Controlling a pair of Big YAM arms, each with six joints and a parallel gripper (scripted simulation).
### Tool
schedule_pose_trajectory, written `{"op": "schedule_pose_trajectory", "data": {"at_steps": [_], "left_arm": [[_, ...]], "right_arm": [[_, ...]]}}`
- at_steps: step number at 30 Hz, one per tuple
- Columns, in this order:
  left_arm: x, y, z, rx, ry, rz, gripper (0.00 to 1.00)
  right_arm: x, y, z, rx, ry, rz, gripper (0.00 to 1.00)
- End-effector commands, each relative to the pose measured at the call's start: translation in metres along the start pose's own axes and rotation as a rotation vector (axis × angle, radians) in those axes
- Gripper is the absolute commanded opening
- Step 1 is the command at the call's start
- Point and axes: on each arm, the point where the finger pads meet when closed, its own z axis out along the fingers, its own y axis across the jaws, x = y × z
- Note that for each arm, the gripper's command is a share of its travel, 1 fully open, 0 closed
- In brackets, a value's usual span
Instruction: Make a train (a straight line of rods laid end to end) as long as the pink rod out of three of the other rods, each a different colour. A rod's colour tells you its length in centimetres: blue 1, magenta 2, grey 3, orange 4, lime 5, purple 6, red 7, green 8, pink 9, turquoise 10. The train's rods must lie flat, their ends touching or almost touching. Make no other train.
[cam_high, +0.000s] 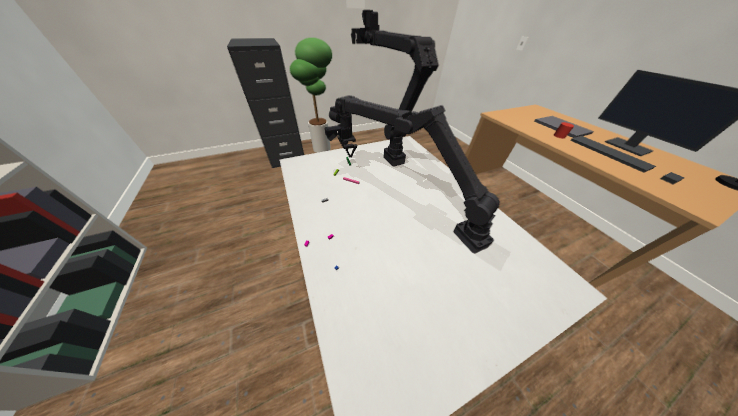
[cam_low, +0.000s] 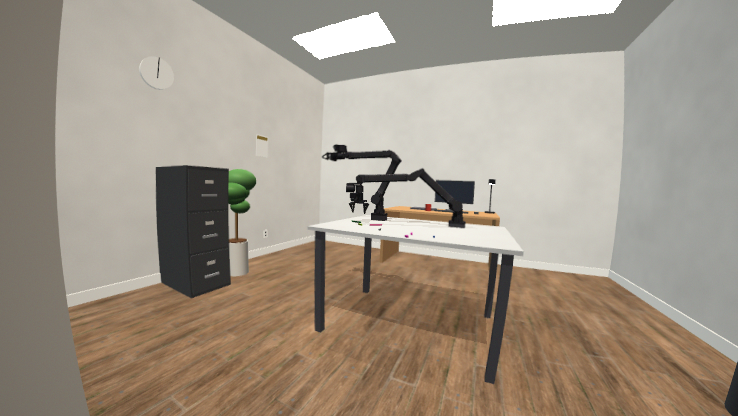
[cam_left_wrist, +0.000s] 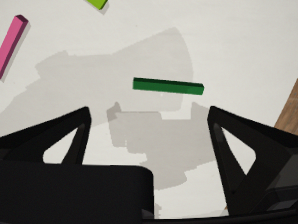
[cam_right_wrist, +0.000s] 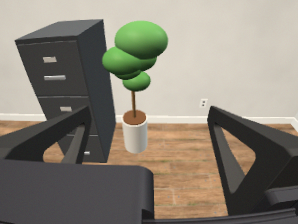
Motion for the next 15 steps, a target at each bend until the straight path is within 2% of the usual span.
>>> {"op": "schedule_pose_trajectory", "data": {"at_steps": [1,3,4,7,15], "left_arm": [[-0.007,-0.011,-0.016,0.038,-0.016,-0.013,1.0],[-0.013,0.001,-0.017,0.025,-0.012,0.003,1.0],[-0.016,0.003,-0.027,0.041,-0.019,0.009,1.0],[-0.022,0.005,-0.027,0.045,-0.021,0.017,1.0],[-0.09,0.058,-0.03,0.041,-0.027,0.15,1.0]], "right_arm": [[-0.012,-0.004,-0.007,0.004,-0.035,0.009,1.0],[-0.012,-0.004,-0.007,0.004,-0.035,0.009,1.0],[-0.012,-0.004,-0.007,0.004,-0.035,0.009,1.0],[-0.012,-0.004,-0.007,0.004,-0.035,0.009,1.0],[-0.012,-0.004,-0.007,0.004,-0.035,0.009,1.0]]}}
